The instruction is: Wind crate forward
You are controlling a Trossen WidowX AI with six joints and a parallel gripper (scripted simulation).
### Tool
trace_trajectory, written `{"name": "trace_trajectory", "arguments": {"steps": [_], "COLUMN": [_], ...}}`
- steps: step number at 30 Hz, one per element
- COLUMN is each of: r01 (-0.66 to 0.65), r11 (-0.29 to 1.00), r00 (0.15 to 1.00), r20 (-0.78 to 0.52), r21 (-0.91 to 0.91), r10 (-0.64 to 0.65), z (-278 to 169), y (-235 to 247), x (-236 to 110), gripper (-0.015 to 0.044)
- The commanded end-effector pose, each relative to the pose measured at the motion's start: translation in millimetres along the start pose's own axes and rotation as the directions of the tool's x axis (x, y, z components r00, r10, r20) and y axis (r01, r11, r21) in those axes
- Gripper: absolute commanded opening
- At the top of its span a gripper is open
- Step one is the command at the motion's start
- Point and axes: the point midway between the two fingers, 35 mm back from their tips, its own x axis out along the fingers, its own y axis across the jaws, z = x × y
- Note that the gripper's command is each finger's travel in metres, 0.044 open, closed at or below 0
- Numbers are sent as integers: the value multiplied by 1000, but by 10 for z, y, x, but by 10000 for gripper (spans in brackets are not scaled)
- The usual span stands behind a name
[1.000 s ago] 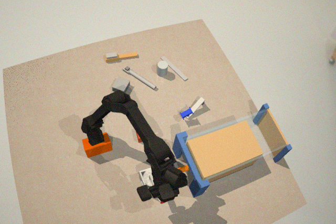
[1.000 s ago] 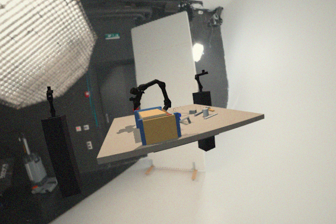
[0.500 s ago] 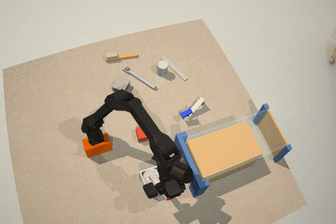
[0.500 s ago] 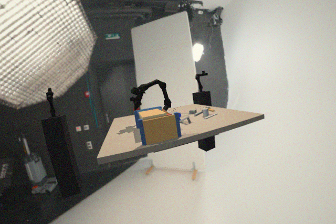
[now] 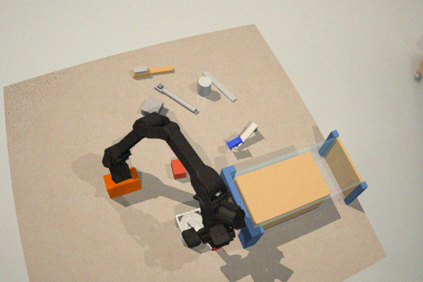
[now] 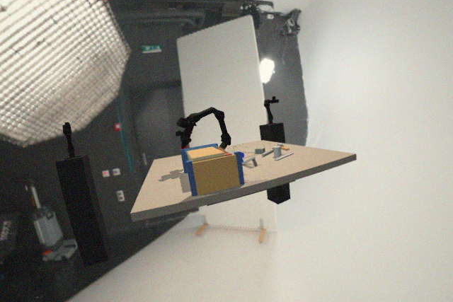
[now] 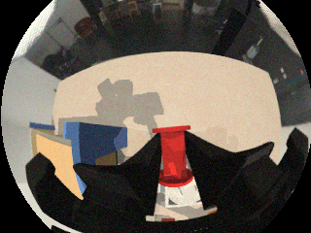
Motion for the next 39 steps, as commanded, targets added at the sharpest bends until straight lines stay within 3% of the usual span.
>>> {"name": "trace_trajectory", "arguments": {"steps": [1, 39], "r01": [-30, -32], "r11": [999, 999], "r00": [998, 998], "r20": [-50, -53], "r21": [-27, -27], "r10": [29, 31], "z": [-207, -444], "y": [261, 533], "x": [33, -89], "gripper": [0, 0]}}
